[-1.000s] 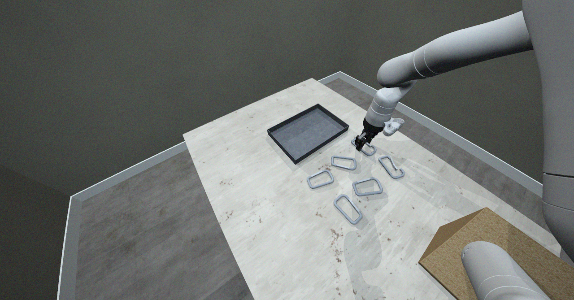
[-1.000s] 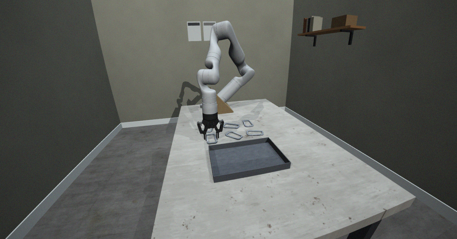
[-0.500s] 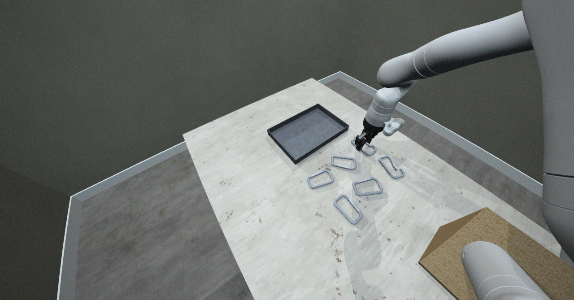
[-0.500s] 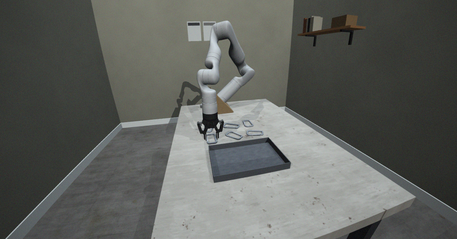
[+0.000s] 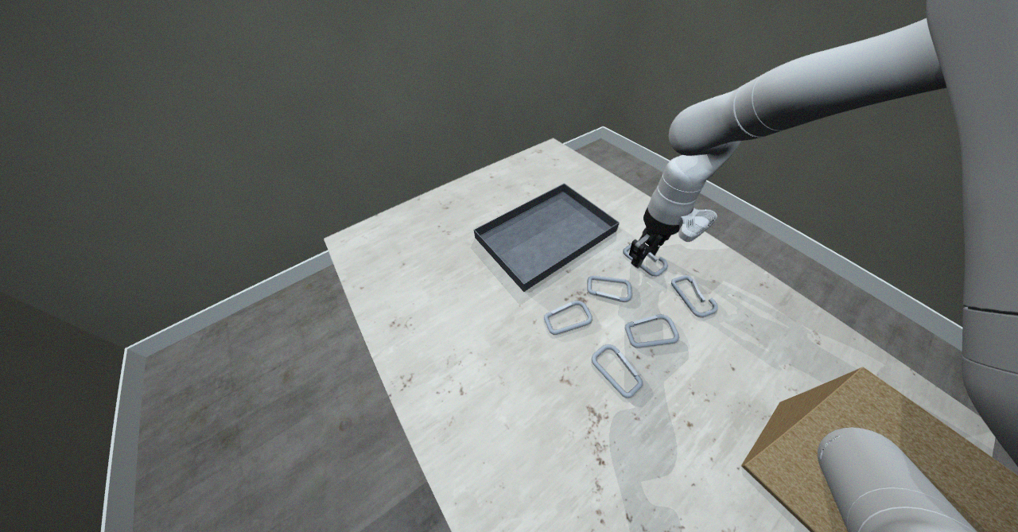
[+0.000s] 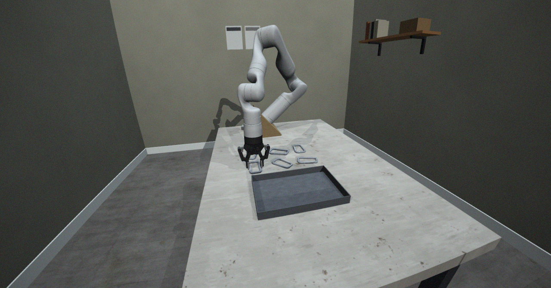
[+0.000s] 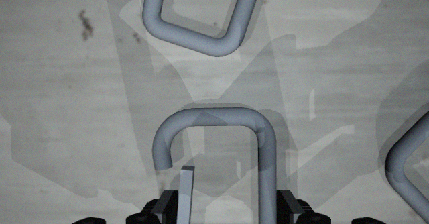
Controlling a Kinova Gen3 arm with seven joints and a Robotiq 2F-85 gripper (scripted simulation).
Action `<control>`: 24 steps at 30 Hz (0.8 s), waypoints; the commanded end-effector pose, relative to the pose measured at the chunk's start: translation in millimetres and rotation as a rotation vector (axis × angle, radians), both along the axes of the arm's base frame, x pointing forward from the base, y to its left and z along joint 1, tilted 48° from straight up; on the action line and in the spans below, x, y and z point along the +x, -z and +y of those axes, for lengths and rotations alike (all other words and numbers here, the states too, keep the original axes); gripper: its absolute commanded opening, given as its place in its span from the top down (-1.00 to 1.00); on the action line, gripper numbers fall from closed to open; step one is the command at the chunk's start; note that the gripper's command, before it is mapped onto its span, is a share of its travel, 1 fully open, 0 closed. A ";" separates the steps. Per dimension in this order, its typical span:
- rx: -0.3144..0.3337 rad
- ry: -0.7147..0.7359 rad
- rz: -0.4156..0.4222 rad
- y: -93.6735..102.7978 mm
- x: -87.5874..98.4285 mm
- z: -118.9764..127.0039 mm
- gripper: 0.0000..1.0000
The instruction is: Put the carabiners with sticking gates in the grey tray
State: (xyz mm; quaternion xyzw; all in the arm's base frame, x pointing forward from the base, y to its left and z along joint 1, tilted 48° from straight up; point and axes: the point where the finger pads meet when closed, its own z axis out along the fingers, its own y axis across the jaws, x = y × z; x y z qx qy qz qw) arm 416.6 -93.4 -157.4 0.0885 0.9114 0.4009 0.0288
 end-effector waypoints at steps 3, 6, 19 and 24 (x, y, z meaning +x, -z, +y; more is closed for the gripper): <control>-0.002 0.001 -0.001 -0.4 0.4 -1.2 -0.18; -0.002 0.001 -0.001 -0.4 0.4 -1.2 -0.18; -0.002 0.001 -0.001 -0.4 0.4 -1.2 -0.14; -0.002 0.001 -0.001 -0.4 0.4 -1.2 -0.14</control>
